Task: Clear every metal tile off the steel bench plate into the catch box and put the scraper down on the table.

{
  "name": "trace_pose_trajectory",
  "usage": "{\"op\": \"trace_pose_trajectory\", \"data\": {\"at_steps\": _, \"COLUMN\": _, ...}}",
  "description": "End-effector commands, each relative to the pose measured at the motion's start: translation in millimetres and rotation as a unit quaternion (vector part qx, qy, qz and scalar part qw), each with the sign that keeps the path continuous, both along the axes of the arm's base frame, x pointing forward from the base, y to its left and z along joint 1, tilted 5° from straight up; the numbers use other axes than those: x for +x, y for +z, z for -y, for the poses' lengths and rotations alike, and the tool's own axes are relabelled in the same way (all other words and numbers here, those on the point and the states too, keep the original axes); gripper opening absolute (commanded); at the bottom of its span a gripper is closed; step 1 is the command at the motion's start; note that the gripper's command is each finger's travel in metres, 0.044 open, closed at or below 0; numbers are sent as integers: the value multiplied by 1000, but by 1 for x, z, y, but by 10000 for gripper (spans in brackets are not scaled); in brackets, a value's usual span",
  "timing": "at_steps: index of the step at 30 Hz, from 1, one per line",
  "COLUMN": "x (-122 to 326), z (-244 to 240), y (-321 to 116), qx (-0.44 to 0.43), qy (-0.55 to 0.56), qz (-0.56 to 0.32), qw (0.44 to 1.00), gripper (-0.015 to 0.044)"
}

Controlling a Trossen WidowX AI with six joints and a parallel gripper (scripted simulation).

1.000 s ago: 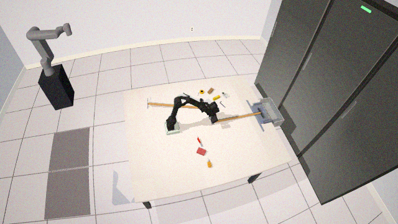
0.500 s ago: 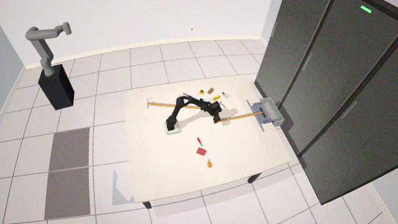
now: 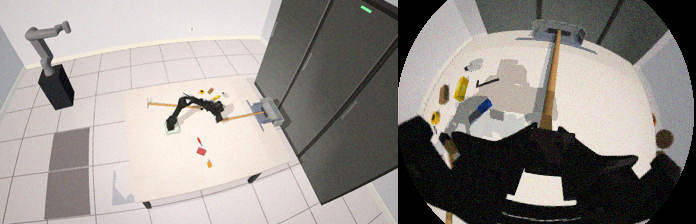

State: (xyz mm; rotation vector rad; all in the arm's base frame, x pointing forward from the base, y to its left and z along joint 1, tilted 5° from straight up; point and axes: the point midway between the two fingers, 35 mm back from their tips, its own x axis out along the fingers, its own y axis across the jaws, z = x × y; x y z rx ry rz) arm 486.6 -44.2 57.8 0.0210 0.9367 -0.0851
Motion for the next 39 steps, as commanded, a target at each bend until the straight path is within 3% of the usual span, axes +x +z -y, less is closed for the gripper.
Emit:
{"op": "trace_pose_trajectory", "data": {"at_steps": 1, "x": 9, "z": 1, "y": 5, "qx": -1, "qy": -3, "qz": 7, "qw": 1000, "gripper": 0}}
{"op": "trace_pose_trajectory", "data": {"at_steps": 23, "x": 40, "z": 2, "y": 1, "qx": -1, "qy": -3, "qz": 9, "qw": 1000, "gripper": 0}}
{"op": "trace_pose_trajectory", "data": {"at_steps": 39, "x": 36, "z": 1, "y": -2, "qx": 0, "qy": 0, "qz": 5, "qw": 1000, "gripper": 0}}
